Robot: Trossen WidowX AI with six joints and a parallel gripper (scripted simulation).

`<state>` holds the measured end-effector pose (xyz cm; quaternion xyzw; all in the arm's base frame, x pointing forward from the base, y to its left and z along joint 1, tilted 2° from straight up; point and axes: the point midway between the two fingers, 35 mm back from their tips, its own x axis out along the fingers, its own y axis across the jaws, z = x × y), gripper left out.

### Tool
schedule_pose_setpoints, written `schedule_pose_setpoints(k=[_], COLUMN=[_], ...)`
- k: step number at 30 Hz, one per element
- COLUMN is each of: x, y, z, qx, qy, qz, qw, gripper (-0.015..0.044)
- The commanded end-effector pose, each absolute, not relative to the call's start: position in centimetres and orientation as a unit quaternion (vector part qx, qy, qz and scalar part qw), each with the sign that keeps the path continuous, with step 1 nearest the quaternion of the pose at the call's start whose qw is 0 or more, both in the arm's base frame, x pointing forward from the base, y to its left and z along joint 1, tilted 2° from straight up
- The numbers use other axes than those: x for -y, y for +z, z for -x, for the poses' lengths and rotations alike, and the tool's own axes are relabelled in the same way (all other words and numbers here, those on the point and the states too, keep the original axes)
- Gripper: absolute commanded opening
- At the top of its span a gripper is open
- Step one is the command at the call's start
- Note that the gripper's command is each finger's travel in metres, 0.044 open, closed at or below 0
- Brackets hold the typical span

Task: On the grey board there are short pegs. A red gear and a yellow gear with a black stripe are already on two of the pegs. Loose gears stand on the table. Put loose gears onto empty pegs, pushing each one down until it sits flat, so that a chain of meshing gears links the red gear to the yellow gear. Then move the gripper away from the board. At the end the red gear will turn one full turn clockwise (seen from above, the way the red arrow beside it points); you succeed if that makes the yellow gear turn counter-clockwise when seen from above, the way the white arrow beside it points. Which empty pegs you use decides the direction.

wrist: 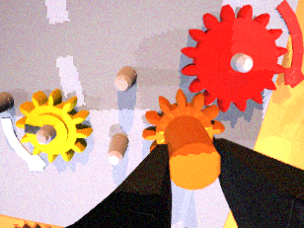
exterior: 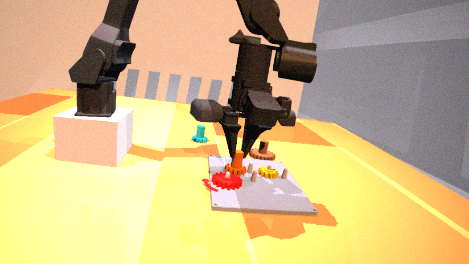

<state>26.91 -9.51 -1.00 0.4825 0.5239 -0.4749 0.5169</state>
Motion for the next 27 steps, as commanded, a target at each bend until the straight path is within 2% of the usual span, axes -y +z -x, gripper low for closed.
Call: schedule_pose_setpoints(k=[1, 13, 24, 27], x=[9.48, 9.56, 9.46, 9.46], y=[-1.10, -1.36, -1.60, -1.48], z=[-26.91, -26.89, -26.92, -26.90], qx=[-0.544, -0.605, -0.571, -0.567], qy=[-0.451, -0.367, -0.417, -0.423], qz=[-0.458, -0.374, -0.425, -0.430], qw=[0.539, 0.600, 0.565, 0.561], gripper=[0.0000, 0.0000, 0.0000, 0.0079])
